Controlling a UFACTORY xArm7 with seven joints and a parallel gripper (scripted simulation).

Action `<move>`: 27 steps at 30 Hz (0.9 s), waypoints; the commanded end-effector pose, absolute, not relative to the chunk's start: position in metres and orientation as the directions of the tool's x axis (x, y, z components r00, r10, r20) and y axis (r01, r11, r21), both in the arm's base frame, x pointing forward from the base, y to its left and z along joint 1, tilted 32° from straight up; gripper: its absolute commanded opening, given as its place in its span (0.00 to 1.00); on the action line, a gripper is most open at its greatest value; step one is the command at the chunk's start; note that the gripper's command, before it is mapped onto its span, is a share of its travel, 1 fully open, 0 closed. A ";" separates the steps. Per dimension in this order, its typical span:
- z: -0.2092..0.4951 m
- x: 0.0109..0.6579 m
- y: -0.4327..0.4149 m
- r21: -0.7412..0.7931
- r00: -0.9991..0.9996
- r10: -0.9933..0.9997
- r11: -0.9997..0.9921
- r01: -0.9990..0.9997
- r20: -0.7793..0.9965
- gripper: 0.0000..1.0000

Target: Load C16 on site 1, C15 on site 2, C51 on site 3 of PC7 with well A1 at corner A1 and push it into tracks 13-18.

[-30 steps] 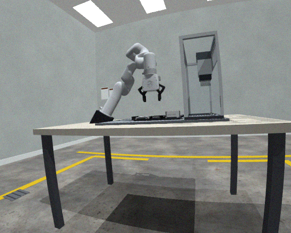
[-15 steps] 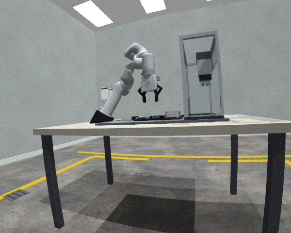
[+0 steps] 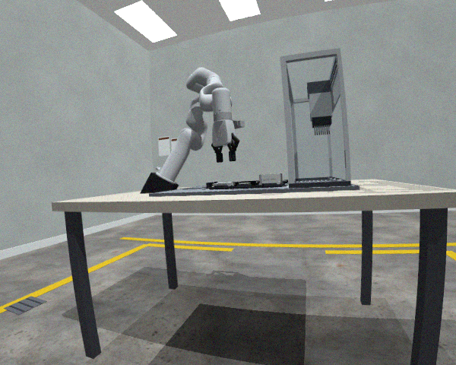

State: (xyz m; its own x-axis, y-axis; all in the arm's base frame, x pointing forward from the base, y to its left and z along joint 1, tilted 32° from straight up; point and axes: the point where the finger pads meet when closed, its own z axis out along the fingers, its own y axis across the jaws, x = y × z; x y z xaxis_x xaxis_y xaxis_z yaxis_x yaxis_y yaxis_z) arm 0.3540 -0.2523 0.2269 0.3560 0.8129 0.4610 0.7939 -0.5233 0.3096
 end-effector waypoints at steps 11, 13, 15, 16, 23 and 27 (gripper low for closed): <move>0.207 0.294 -0.209 0.074 0.719 0.451 -0.868 0.490 0.529 0.82; 0.205 0.290 -0.206 0.057 0.734 0.422 -0.883 0.466 0.532 0.82; 0.203 0.282 -0.200 0.021 0.764 0.362 -0.909 0.416 0.534 0.82; 0.201 0.279 -0.197 0.003 0.777 0.332 -0.921 0.390 0.535 0.82; 0.191 0.252 -0.177 -0.120 0.847 0.110 -0.972 0.200 0.521 0.82; 0.185 0.237 -0.165 -0.189 0.866 -0.020 -0.978 0.086 0.500 0.82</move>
State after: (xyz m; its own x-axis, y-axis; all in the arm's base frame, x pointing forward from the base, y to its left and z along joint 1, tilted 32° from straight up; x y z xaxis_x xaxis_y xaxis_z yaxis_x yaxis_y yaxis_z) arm 0.2641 -0.1834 0.1888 0.8207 0.1820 0.5415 0.2863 -0.9513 -0.1141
